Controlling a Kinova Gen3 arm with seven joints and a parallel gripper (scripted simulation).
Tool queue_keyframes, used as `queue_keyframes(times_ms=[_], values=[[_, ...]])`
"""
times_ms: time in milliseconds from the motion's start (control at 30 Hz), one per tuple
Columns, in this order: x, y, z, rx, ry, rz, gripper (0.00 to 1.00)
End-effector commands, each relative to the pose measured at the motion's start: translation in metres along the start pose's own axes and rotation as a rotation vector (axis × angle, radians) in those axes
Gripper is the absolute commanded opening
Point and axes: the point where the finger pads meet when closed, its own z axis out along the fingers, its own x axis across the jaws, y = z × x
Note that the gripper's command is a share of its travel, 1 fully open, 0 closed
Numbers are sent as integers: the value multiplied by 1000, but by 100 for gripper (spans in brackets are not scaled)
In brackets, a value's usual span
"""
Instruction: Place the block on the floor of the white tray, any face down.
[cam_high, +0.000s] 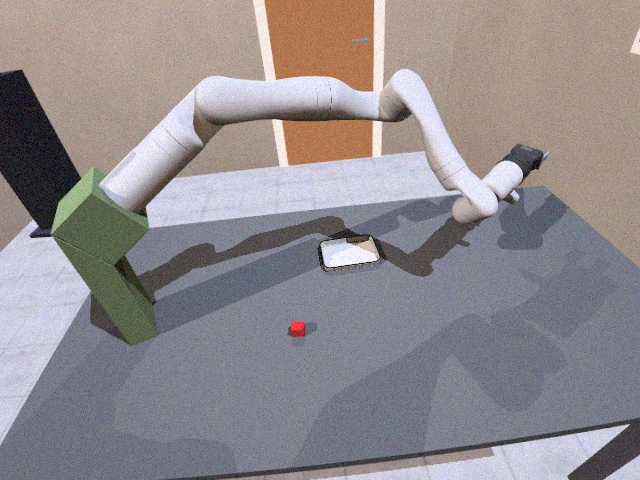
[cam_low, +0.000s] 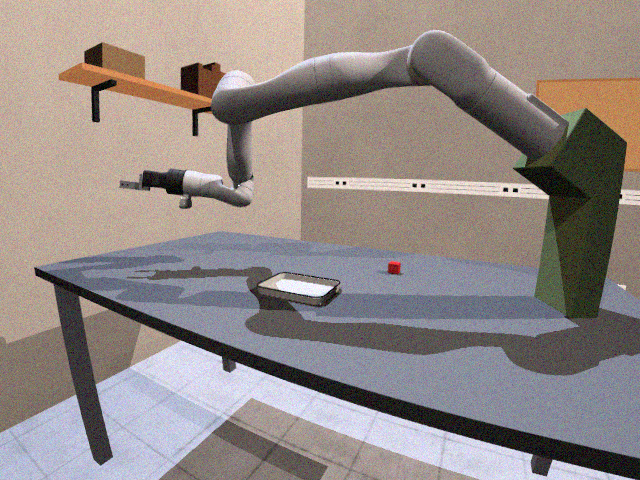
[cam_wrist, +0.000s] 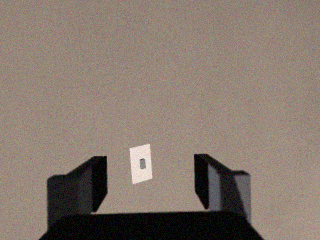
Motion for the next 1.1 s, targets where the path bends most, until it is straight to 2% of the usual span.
queue_keyframes(times_ms=[0,533,567,733,1067], values=[[0,2,1,-3,1,-2,100],[0,2,1,-3,1,-2,100],[0,2,1,-3,1,-2,94],[0,2,0,-1,0,-2,94],[2,0,-13,27,-11,5,94]])
